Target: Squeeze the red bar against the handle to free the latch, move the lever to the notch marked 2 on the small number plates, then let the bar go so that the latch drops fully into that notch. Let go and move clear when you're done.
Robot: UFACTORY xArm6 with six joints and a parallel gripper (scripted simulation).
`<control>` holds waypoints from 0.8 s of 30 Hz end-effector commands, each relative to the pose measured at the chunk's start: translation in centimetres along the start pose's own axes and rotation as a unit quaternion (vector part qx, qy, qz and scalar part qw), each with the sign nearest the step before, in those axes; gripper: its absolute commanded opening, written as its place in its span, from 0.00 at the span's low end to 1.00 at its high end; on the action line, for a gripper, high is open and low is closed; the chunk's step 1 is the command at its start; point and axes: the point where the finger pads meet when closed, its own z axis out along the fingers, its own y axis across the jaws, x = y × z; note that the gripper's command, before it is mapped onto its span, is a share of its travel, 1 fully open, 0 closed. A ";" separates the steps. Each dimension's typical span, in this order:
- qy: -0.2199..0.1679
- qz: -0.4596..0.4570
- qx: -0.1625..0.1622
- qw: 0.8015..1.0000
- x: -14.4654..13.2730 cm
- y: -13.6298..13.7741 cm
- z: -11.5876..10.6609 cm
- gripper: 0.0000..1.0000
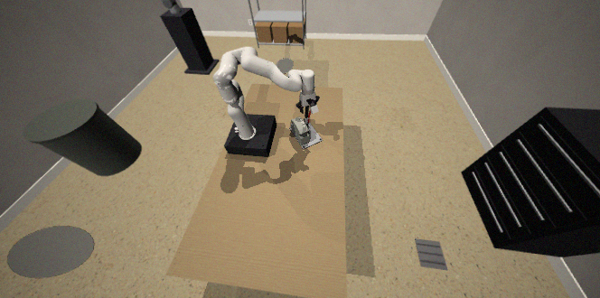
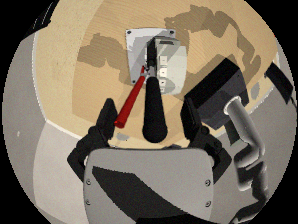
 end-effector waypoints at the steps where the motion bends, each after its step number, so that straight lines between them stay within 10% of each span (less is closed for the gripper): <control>1: 0.001 0.000 0.002 1.000 0.0 -0.1 -0.2 1.00; 24: 0.001 0.000 0.002 1.000 0.0 -0.1 -2.7 1.00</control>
